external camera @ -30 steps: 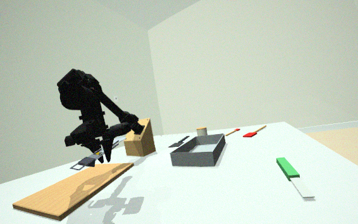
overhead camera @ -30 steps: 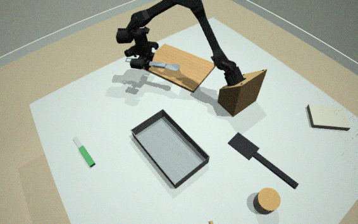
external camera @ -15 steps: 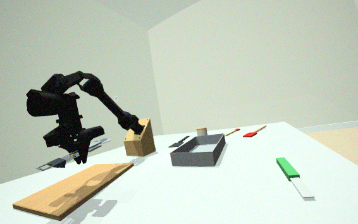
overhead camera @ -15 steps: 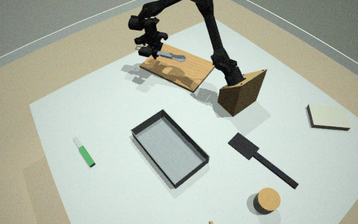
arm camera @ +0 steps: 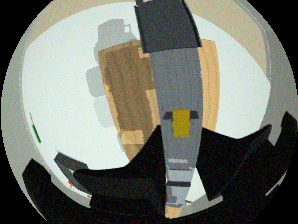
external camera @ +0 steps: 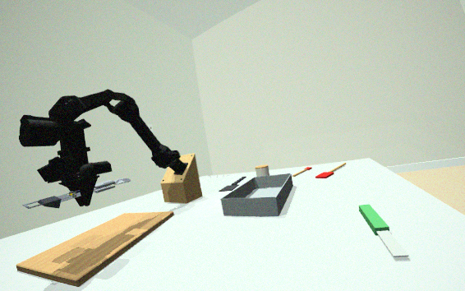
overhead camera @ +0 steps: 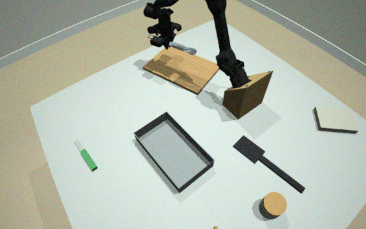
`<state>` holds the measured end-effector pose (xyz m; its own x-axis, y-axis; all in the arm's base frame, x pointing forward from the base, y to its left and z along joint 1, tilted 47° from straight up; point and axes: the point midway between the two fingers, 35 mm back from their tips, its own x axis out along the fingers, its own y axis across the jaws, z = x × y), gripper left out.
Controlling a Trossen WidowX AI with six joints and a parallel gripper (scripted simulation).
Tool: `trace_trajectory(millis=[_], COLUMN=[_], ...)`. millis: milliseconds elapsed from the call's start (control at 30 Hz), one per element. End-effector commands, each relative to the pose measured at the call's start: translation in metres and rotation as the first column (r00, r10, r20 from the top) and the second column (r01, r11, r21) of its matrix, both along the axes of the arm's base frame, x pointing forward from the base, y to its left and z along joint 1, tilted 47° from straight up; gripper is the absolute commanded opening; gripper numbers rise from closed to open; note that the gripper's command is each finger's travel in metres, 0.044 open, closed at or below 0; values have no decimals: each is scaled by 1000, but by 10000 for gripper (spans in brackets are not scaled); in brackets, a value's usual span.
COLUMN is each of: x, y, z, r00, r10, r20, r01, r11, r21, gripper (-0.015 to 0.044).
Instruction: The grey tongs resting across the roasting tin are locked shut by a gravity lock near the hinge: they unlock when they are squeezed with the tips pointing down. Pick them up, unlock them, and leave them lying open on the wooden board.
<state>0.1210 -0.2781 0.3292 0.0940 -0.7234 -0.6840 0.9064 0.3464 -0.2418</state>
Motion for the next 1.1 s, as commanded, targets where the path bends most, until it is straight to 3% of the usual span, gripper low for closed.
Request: trace_trajectory(millis=[0,367,1067], x=[-15,-18,-18], y=[2,2,4], z=[7,9,24], r00=[1000,999,969], r10=[-9,-6,112], r20=[12,33,221], r01=[9,8,-22], r11=[1000,999,928], r21=[-21,-49,-372], gripper=[-150,-150,-150])
